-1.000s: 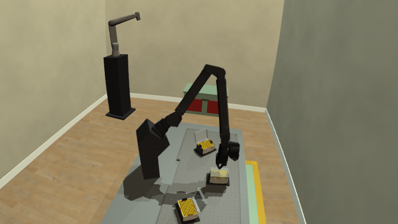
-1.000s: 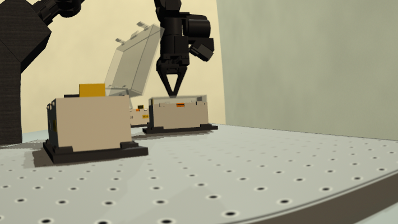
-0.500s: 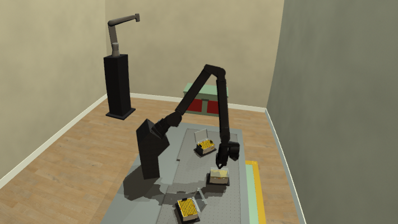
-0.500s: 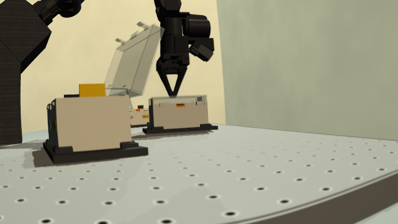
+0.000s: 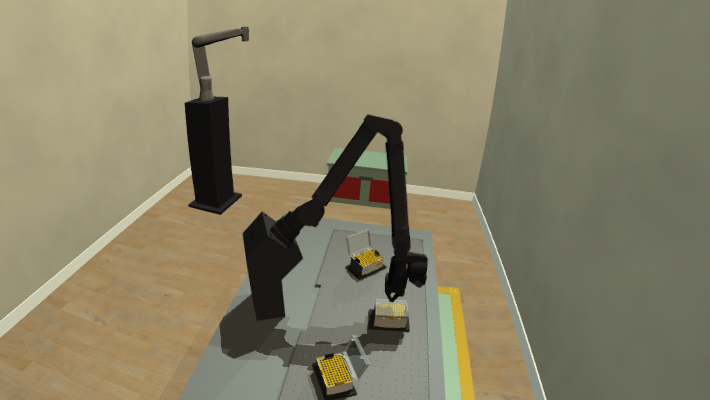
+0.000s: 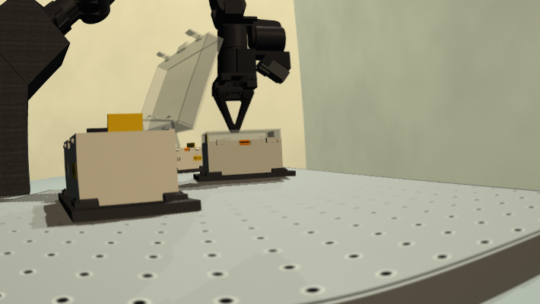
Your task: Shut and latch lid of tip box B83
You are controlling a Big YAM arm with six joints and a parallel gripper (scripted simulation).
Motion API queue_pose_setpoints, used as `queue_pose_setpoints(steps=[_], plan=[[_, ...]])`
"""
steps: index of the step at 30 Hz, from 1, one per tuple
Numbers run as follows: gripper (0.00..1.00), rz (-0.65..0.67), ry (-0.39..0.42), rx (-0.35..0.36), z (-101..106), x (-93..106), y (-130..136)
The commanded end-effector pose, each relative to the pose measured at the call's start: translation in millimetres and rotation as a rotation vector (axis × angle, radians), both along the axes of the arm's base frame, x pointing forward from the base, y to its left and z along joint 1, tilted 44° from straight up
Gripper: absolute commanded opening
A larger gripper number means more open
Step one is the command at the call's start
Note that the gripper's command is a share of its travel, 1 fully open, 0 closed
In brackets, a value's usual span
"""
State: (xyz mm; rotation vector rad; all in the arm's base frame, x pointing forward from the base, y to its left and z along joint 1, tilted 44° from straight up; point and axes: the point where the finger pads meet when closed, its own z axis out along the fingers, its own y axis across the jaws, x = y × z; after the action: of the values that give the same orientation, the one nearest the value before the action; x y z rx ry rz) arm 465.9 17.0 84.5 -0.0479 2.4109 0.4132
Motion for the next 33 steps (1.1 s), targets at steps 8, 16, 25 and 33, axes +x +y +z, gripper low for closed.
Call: queue_pose_setpoints(steps=[8, 16, 25, 33], plan=[[0.00, 0.010, -0.015, -0.004, -6, 15.4, 8], [0.00, 0.014, -0.017, -0.007, -5, 14.5, 7], [0.00, -0.001, -0.017, -0.010, 12, -3.9, -9], [0.00, -0.001, -0.020, -0.011, 20, -9.1, -12]])
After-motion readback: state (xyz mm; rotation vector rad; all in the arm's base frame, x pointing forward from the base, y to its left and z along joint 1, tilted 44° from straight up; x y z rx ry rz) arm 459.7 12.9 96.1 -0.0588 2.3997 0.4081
